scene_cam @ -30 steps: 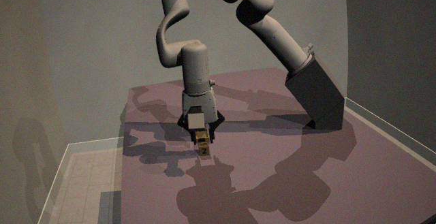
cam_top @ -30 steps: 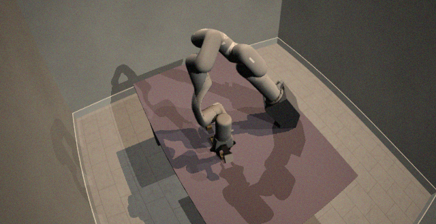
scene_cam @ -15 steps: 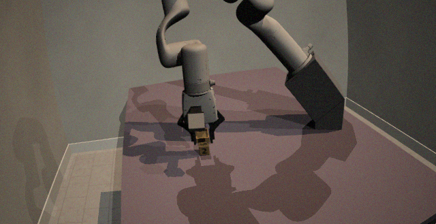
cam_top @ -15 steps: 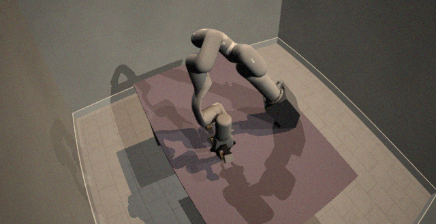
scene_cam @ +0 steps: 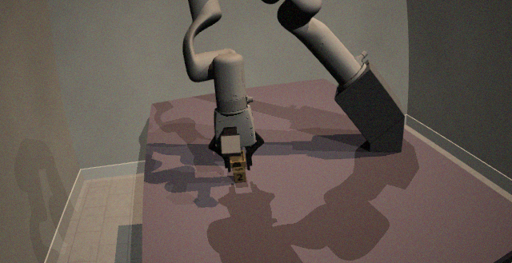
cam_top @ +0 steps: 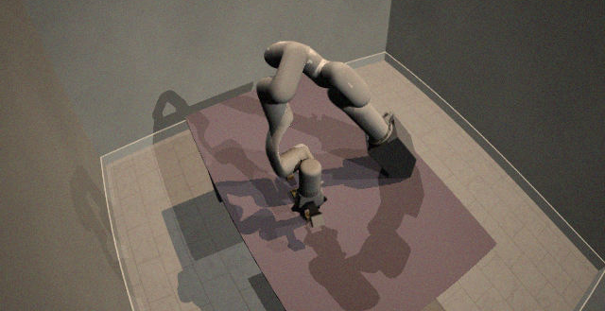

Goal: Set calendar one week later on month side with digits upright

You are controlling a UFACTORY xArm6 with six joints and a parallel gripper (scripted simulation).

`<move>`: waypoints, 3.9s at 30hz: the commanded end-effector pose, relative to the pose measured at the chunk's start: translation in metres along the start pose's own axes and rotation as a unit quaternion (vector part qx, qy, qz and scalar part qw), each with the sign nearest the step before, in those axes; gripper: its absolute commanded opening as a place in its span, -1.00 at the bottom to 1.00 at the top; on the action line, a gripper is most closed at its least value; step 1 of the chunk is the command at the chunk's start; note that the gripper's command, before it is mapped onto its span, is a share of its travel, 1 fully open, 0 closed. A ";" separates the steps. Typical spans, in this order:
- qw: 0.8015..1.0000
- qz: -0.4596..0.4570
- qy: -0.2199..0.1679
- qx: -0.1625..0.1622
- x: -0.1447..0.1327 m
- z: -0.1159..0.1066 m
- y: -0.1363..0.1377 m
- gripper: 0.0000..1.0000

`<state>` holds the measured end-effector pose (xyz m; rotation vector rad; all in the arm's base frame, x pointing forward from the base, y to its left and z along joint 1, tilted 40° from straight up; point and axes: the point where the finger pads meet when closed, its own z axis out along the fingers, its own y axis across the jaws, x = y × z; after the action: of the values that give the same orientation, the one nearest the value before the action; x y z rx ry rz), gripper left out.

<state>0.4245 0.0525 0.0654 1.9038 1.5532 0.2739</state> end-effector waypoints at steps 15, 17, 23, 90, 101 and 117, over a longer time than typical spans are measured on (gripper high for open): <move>1.000 0.000 0.001 -0.001 0.001 0.021 0.001 -0.01; 1.000 0.000 0.001 -0.001 0.001 0.022 0.001 -0.01; 1.000 0.000 0.001 -0.001 0.001 0.022 0.001 -0.01; 1.000 0.000 0.001 -0.001 0.001 0.018 0.001 -0.43; 1.000 0.000 0.001 -0.001 0.000 -0.038 0.001 -0.43; 1.000 0.000 0.001 -0.001 0.000 -0.078 0.001 -0.43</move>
<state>0.3840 0.0794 0.1212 1.9021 1.5543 0.2816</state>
